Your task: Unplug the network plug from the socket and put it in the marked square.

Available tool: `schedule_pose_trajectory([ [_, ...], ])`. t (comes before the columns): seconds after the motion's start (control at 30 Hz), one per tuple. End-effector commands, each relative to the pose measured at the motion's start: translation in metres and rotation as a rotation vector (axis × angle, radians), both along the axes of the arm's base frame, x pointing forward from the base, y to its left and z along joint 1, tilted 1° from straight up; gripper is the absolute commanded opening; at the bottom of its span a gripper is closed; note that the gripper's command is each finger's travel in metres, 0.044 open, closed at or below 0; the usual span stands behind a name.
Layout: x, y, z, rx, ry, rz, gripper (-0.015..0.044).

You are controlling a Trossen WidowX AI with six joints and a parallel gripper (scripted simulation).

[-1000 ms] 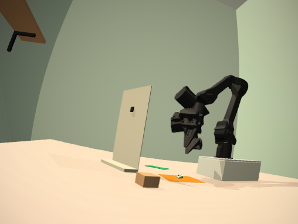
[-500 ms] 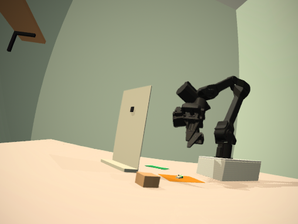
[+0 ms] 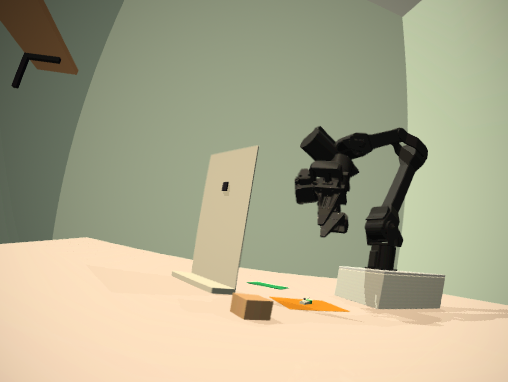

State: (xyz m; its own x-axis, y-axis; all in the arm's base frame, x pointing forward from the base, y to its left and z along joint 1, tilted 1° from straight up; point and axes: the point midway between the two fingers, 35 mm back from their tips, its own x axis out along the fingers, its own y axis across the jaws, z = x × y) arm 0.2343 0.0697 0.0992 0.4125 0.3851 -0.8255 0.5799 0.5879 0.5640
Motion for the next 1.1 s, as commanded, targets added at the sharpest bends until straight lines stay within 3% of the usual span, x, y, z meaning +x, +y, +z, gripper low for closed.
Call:
schedule_pose_trajectory([
  [0.0, 0.003, 0.001, 0.015, 0.001, -0.010, -0.001, 0.0156],
  [0.77, -0.005, 0.001, 0.083, 0.003, -0.016, 0.002, 0.0156],
  [1.07, -0.005, 0.001, 0.083, 0.003, -0.016, 0.002, 0.0392],
])
